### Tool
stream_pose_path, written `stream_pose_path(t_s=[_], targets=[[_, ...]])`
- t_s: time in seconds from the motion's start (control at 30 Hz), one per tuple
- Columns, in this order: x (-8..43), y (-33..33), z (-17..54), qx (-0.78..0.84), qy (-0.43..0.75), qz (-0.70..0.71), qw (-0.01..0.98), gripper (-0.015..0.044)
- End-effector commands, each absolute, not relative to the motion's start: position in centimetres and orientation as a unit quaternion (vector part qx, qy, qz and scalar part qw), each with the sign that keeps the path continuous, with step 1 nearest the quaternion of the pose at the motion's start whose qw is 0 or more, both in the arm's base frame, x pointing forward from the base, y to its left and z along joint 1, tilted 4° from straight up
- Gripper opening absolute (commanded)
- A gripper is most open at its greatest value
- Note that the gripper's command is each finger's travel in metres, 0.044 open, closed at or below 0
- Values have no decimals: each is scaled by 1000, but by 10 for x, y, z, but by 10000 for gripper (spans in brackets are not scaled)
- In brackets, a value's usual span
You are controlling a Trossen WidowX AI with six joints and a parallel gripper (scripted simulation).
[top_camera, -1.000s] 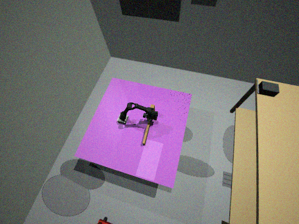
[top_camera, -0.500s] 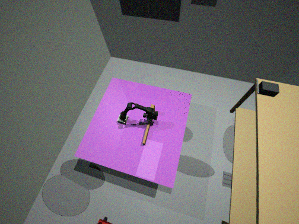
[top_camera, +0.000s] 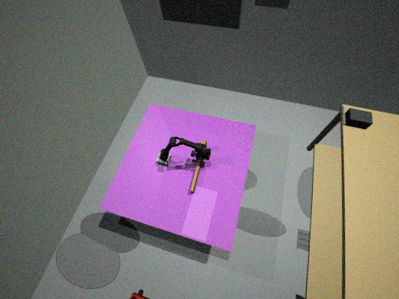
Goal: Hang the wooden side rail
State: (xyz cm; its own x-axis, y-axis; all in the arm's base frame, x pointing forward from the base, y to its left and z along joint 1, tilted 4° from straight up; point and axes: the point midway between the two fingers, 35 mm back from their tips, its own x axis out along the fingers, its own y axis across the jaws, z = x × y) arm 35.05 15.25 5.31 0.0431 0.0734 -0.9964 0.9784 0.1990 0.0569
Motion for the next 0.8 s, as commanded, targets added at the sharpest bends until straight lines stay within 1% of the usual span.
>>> stream_pose_path(t_s=[0.0, 0.77], targets=[[351, 154, 55, 479, 551, -416, 542, 0], [352, 156, 57, 479, 551, -416, 542, 0]])
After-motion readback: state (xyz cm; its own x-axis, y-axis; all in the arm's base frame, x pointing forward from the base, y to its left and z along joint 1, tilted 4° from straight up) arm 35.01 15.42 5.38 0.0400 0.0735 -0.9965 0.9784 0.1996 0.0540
